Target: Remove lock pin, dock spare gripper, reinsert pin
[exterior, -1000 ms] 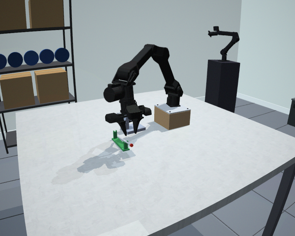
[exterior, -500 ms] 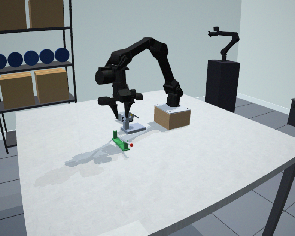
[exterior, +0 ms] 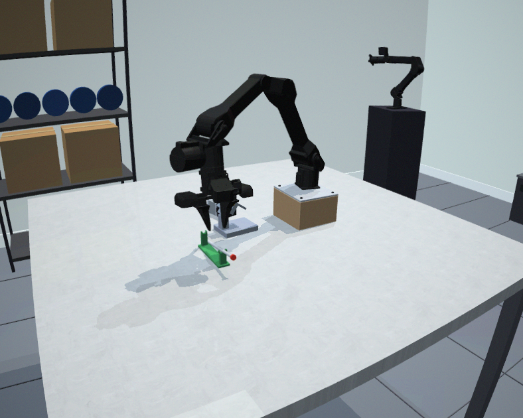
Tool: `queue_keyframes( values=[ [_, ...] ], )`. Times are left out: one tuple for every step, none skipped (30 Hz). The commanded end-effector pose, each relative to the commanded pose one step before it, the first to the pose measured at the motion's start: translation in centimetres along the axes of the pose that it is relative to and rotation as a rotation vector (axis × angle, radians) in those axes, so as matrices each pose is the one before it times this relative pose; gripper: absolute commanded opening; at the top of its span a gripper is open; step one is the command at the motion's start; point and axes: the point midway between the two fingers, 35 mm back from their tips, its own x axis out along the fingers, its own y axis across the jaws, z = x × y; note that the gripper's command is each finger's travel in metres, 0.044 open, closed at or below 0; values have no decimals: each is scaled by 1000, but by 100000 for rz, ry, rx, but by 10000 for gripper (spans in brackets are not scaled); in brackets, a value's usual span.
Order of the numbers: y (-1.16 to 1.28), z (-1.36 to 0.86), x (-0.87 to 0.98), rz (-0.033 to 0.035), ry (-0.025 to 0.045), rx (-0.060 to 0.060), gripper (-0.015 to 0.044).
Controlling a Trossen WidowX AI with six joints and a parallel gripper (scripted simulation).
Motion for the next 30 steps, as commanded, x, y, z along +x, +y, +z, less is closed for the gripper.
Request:
queue_keyframes(
  values=[
    [308,-362,1563,1163,742,-36,180],
    [-4,-6,54,0,0,0,180],
    [-6,-9,82,0,0,0,180],
    [-8,-12,106,0,0,0,180],
    [-9,-15,131,0,-1,0,180],
    [-10,-17,152,0,-1,0,180],
    [-10,-19,162,0,-1,0,180],
    [-10,-19,163,0,-1,0,180],
    [-9,-19,163,0,-1,0,180],
    [-8,-20,163,0,-1,0,180],
    [-7,-20,163,0,-1,0,180],
    [-7,-20,163,0,-1,0,180],
    [-6,-20,163,0,-1,0,180],
    [-5,-20,163,0,-1,0,180],
    [-5,-21,163,0,-1,0,180],
    [-4,-21,163,0,0,0,180],
    [-3,-21,163,0,0,0,180],
    [-2,-21,162,0,0,0,180],
    [-2,-21,162,1,0,0,180],
    [-1,-21,162,1,0,0,180],
    [0,-21,162,1,0,0,180],
    [0,-21,162,1,0,0,180],
    [1,-22,162,1,0,0,180],
    [2,-22,162,1,0,0,180],
    [2,-22,161,1,0,0,180],
    [3,-22,161,1,0,0,180],
    [4,-23,161,1,0,0,180],
    [5,-23,161,1,0,0,180],
    [5,-23,161,1,0,0,180],
    [6,-23,161,1,0,0,180]
  ],
)
